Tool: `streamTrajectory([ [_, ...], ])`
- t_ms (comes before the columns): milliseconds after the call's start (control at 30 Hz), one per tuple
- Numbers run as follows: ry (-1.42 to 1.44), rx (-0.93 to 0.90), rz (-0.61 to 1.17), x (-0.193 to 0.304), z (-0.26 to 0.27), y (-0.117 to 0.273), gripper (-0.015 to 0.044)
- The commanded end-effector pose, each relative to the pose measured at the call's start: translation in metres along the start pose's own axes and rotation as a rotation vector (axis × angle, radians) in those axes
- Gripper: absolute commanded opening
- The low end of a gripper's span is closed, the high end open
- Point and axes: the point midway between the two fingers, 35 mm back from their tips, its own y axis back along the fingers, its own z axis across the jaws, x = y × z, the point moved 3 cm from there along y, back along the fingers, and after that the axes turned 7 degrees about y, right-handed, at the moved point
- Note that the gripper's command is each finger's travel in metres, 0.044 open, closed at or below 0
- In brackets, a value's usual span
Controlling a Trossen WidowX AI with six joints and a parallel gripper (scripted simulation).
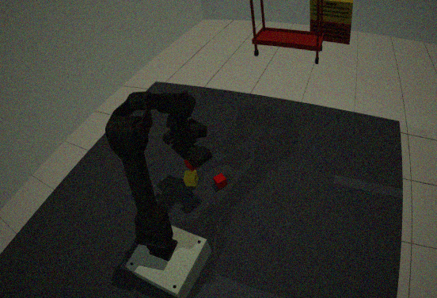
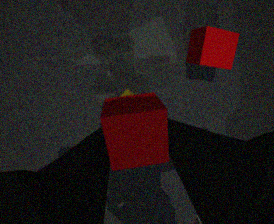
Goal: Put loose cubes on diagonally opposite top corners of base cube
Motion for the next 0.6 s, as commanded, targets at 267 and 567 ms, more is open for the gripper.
streamTrajectory([
  [267, -0.008, -0.001, 0.008, 0.003, 0.0, -0.022, 0.0105],
  [567, -0.003, -0.001, 0.008, 0.003, 0.0, -0.023, 0.0105],
])
